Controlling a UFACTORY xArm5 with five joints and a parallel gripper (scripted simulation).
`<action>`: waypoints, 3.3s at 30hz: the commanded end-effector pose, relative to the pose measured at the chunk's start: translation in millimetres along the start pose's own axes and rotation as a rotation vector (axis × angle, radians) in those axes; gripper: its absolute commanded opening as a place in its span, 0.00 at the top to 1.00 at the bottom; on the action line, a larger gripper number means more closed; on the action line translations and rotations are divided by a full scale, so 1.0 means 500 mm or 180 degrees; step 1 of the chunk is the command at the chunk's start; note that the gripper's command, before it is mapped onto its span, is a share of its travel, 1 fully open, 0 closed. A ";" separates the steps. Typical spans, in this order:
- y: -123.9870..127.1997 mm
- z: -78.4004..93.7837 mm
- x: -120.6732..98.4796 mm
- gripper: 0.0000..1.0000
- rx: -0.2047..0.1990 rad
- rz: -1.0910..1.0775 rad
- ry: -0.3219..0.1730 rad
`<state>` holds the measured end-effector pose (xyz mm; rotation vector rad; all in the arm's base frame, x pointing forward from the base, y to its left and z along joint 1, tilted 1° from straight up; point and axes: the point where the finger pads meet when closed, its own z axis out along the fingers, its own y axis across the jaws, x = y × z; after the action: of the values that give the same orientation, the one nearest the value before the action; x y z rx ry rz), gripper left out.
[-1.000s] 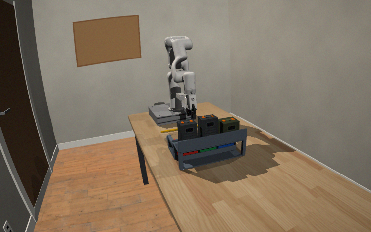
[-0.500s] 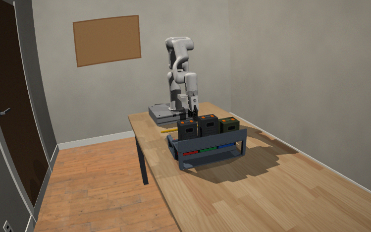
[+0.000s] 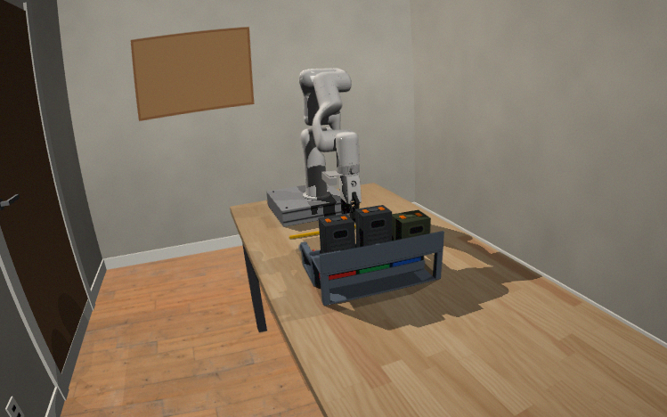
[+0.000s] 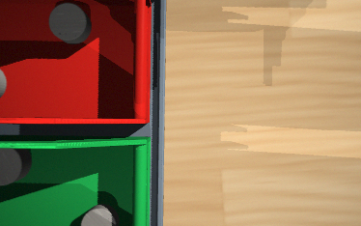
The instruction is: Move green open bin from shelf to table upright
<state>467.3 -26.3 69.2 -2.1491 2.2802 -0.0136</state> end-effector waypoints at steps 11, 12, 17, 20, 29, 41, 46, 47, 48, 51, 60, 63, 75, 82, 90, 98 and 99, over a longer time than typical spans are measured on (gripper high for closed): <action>-0.079 -0.002 0.000 0.00 0.0005 0.0000 -0.0012; -0.083 -0.002 0.000 0.00 0.0005 0.0000 -0.0012; -0.107 -0.002 0.000 0.00 0.0006 0.0000 -0.0012; -0.119 -0.002 0.000 0.00 0.0006 0.0000 -0.0012; -0.119 -0.002 0.000 0.00 0.0006 0.0000 -0.0012; -0.119 -0.002 0.000 0.00 0.0006 0.0000 0.0000; -0.119 -0.002 0.000 0.00 0.0006 0.0000 0.0000; -0.119 -0.002 0.000 0.00 0.0006 0.0000 0.0000; -0.119 -0.002 0.000 0.00 0.0006 0.0000 0.0000; -0.119 0.002 0.000 0.00 0.0006 0.0000 -0.0012; -0.119 0.033 0.000 0.00 0.0006 0.0000 -0.0012; -0.119 0.044 0.000 0.00 0.0006 0.0000 -0.0012; -0.119 0.080 0.000 0.00 0.0006 0.0000 -0.0012; -0.119 0.102 0.000 0.00 0.0006 0.0000 -0.0012; -0.119 0.122 0.000 0.00 0.0006 0.0000 -0.0012; -0.119 0.128 -0.001 0.00 0.0006 0.0000 -0.0012; -0.119 0.128 -0.001 0.00 0.0006 0.0000 -0.0012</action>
<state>526.2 -29.6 5.3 -2.1500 2.2811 -0.0115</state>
